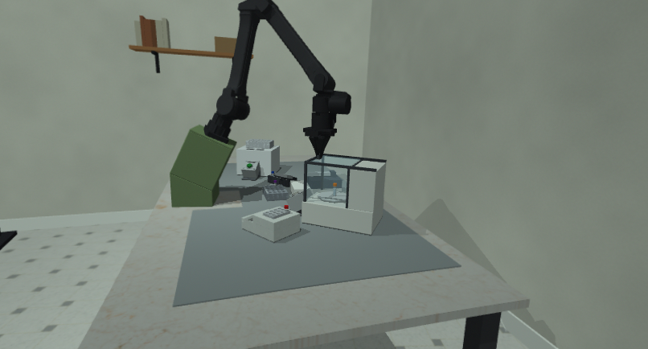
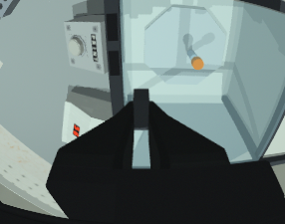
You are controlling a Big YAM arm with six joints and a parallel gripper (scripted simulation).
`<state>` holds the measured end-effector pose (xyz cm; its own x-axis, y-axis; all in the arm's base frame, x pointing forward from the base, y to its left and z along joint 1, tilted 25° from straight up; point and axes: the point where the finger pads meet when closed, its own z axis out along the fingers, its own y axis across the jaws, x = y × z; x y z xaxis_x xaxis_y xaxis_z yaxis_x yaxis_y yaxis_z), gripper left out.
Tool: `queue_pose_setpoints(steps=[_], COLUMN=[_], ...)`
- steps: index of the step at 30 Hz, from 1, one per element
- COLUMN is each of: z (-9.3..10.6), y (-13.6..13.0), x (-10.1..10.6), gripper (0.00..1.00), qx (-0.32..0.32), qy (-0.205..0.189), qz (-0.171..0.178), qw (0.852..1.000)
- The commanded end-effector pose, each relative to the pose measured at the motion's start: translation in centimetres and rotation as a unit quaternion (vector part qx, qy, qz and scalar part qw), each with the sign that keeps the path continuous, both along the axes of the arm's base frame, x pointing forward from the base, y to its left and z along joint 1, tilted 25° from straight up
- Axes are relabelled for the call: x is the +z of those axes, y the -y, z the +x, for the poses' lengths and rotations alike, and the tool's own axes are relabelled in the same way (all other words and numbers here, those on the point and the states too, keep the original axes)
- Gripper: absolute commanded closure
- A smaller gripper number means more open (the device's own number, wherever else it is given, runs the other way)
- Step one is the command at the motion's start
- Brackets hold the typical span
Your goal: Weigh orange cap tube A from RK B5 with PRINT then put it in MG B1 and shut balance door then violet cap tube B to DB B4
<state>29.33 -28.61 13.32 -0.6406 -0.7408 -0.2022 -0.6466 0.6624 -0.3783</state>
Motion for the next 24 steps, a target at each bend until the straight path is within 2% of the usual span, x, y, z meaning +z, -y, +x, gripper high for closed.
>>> queue_pose_setpoints(steps=[1, 2, 15, 17, 24], z=[0.9, 0.6, 0.6, 0.4, -0.1], y=[1.3, 0.7, 0.7, 1.4, 1.3], x=[1.5, 1.3, 1.3, 3.3, 4.4], gripper=[0.70, 0.70, 0.70, 0.70, 0.70], qx=[-0.001, 0.000, 0.000, -0.001, -0.001], qy=[0.008, 0.009, 0.009, 0.019, 0.019], qz=[-0.005, -0.008, -0.008, -0.020, -0.021], qw=[1.000, 1.000, 1.000, 1.000, 1.000])
